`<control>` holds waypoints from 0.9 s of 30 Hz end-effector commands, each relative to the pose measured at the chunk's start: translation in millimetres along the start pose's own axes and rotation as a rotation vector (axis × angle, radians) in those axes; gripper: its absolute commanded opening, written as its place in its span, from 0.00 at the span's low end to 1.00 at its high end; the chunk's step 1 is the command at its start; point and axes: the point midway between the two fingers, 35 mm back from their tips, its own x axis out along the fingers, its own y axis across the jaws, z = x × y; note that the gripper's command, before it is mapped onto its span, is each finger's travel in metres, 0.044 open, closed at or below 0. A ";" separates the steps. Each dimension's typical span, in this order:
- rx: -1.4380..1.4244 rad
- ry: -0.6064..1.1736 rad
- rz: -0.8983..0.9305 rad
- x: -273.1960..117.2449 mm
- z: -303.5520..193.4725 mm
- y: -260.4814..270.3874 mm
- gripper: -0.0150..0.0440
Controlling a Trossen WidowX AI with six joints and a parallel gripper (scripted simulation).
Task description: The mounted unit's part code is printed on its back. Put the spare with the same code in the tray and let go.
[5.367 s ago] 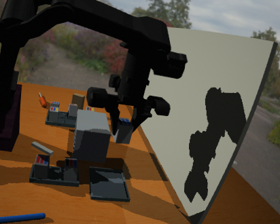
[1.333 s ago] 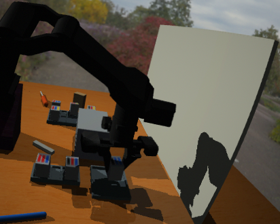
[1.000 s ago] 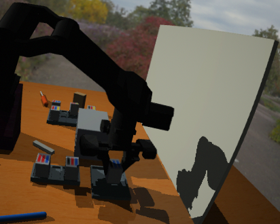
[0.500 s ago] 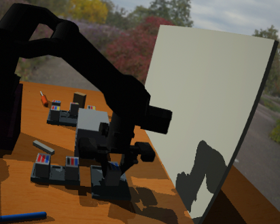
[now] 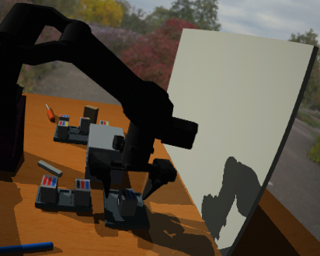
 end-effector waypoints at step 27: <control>-0.009 -0.006 -0.032 -94.1 4.1 -2.5 1.00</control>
